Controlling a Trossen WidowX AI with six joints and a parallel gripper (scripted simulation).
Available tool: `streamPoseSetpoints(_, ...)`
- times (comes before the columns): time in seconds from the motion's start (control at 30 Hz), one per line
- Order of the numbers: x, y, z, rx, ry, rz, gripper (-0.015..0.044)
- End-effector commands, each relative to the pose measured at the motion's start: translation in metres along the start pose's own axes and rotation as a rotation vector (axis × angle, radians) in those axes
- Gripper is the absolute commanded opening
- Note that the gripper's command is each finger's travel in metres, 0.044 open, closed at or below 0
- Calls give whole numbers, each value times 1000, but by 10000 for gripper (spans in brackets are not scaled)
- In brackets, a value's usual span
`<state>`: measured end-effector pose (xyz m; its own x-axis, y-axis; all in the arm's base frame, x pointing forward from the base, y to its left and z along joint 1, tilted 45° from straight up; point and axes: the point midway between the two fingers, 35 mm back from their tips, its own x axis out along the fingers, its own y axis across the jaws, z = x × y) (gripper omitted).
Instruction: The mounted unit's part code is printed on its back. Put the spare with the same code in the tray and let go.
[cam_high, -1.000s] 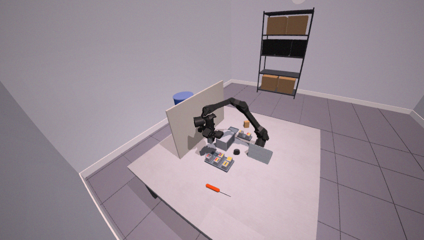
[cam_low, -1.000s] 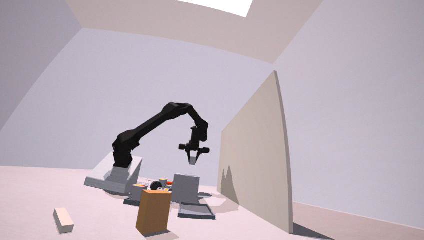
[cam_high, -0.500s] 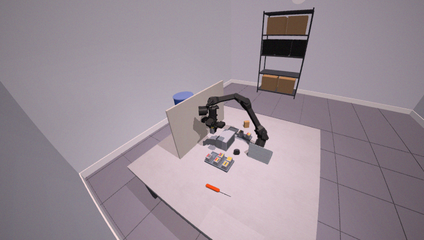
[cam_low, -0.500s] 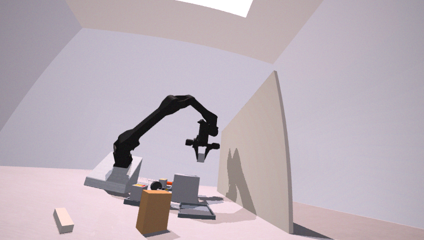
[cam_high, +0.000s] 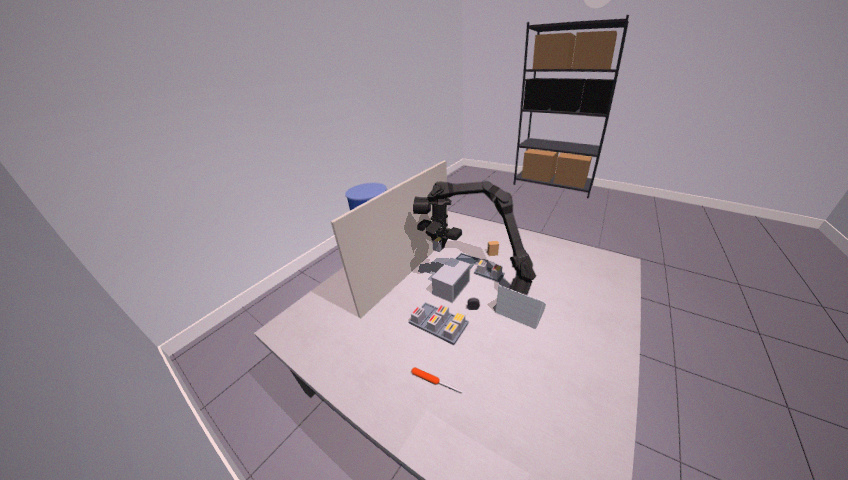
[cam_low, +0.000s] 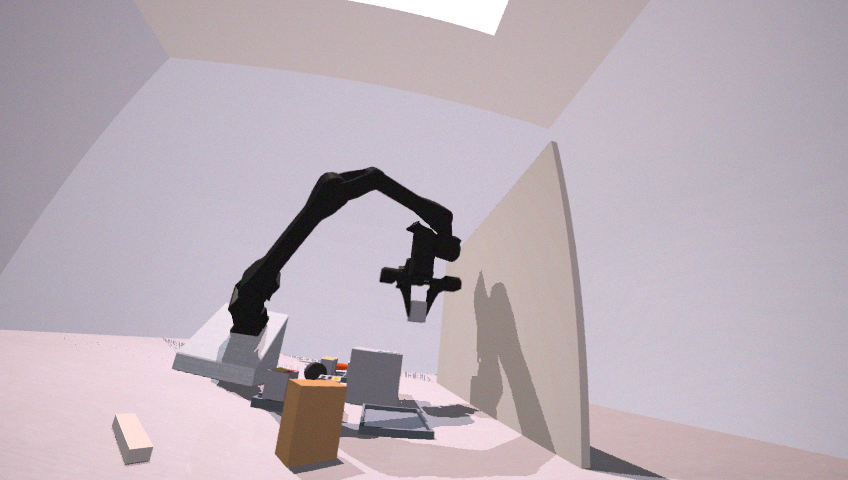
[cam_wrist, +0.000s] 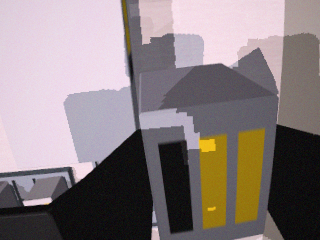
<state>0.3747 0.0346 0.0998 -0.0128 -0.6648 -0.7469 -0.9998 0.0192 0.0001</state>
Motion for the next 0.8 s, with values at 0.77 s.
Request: streamPoseSetpoints(0.77,4,45,-153,-11,59,19,0)
